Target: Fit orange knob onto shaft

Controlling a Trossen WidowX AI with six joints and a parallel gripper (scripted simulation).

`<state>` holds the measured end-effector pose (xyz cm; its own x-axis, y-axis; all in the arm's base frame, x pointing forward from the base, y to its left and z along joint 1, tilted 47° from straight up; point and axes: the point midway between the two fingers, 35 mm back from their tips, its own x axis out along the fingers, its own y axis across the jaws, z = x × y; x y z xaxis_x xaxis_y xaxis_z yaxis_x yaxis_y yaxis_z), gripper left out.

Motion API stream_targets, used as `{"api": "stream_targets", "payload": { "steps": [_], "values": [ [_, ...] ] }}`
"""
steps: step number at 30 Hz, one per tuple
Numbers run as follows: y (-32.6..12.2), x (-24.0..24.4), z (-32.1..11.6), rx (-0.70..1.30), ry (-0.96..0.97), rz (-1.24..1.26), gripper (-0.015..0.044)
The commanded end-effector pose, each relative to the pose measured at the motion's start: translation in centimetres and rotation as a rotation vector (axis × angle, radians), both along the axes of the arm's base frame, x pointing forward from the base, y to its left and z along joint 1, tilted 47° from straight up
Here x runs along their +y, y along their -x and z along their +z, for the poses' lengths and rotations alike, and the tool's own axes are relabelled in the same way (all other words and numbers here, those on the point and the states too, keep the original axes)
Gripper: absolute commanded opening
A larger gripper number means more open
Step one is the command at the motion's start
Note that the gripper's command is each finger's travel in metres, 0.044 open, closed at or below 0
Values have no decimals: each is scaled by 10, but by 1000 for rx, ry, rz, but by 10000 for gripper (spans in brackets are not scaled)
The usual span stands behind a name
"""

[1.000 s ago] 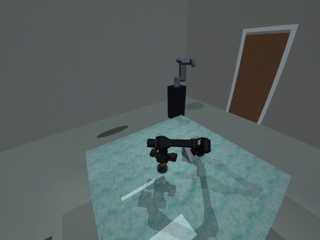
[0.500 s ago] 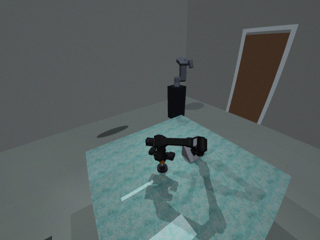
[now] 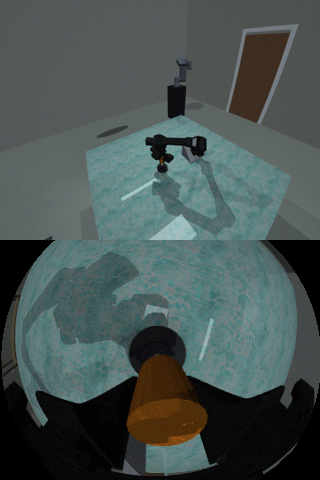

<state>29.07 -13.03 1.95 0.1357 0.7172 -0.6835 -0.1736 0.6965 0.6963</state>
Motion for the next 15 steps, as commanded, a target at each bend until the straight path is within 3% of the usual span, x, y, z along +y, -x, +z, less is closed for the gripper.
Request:
{"api": "stream_targets", "payload": {
  "steps": [1, 15],
  "values": [
    [-1, -1, 0, 76, -10, -73, 0],
    [-1, 2, 3, 352, -63, -337, 0]
  ]
}}
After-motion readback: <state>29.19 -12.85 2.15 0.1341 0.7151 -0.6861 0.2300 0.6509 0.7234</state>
